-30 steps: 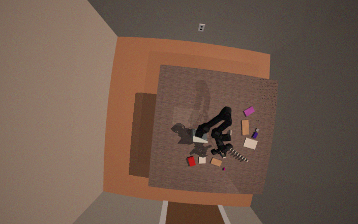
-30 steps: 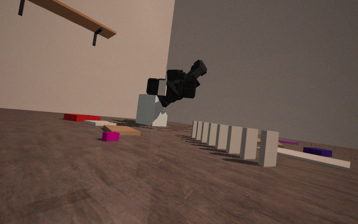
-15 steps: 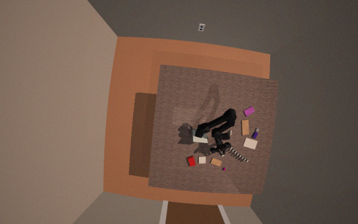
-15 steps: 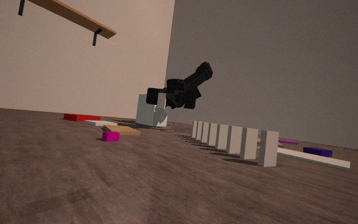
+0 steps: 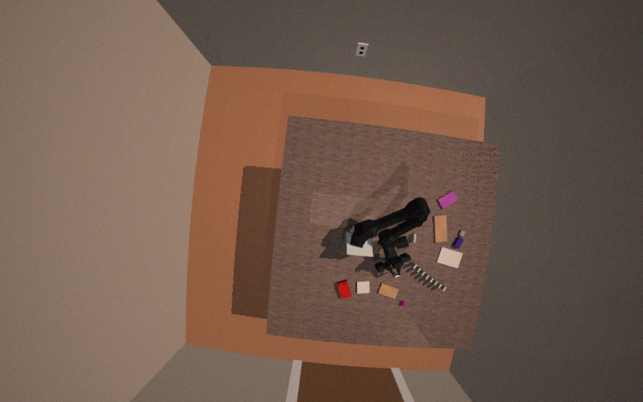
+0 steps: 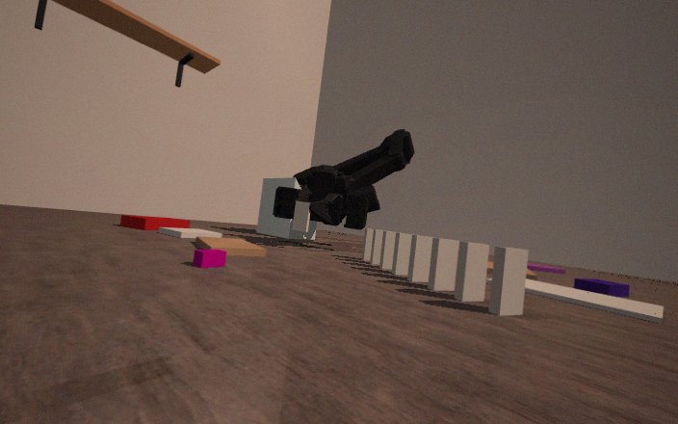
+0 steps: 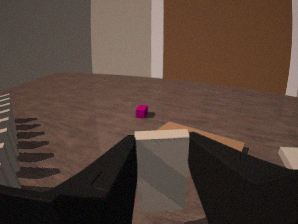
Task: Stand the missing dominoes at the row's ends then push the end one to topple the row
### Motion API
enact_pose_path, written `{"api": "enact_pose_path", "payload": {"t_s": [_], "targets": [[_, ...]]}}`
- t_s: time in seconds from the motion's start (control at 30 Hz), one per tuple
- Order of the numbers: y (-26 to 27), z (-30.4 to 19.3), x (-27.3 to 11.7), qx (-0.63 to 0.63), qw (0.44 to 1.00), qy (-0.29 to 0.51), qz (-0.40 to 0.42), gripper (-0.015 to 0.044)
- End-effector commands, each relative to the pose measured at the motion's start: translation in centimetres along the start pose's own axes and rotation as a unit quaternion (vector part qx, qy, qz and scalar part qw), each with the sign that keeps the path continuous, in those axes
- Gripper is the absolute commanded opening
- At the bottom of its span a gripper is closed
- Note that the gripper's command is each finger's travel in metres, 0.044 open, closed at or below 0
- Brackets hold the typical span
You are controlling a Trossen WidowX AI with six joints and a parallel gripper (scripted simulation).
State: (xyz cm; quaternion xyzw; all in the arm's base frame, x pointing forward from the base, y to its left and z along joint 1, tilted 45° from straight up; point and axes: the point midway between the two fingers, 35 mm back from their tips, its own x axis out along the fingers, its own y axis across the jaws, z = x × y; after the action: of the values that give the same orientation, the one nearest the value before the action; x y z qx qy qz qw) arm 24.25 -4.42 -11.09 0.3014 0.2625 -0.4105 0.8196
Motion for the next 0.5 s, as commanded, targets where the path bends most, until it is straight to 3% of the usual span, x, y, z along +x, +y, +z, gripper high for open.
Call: {"api": "enact_pose_path", "payload": {"t_s": [0.0, 0.47], "targets": [[0.0, -0.9, 0.1, 0.004, 1.0, -0.006, 0.001, 0.0107], [-0.3, -2.8, 0.1, 0.01, 1.0, -0.019, 0.008, 0.0107]]}}
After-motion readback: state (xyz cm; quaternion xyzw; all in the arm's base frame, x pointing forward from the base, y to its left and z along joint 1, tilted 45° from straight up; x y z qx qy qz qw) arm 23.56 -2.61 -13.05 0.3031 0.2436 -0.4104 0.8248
